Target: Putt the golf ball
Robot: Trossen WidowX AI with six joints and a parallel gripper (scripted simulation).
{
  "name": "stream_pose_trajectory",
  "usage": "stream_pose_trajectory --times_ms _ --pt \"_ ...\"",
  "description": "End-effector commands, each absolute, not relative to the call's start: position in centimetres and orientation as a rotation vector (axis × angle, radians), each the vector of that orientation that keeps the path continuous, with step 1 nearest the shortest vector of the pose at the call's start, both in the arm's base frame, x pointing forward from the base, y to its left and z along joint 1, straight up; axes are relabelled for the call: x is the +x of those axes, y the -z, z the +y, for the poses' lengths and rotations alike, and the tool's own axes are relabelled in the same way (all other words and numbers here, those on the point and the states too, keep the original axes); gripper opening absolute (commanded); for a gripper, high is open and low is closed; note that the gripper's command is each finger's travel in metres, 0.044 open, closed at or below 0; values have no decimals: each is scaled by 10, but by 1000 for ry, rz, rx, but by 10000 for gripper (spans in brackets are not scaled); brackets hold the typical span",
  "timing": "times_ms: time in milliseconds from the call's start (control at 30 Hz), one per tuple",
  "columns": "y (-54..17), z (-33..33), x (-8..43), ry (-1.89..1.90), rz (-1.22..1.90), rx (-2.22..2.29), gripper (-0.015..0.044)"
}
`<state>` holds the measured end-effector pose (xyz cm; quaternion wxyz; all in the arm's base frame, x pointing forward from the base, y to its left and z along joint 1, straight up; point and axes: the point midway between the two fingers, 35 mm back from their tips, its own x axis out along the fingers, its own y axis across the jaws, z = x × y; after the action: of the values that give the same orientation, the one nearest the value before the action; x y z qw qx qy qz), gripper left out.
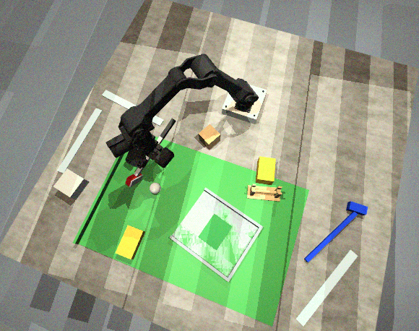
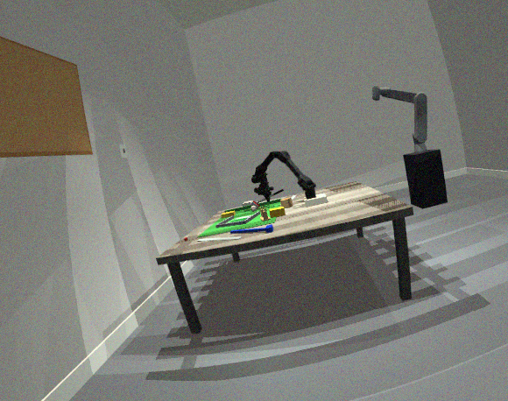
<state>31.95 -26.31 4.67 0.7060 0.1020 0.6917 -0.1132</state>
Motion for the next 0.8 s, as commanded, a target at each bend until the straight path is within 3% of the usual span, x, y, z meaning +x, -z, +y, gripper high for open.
stream_pose_trajectory --times_ms 0,233,767 --pt "-47 -222 338 233 1535 213 0" --pt "-47 -145 355 226 1533 213 0" --pt "-106 -143 354 226 1532 213 0"
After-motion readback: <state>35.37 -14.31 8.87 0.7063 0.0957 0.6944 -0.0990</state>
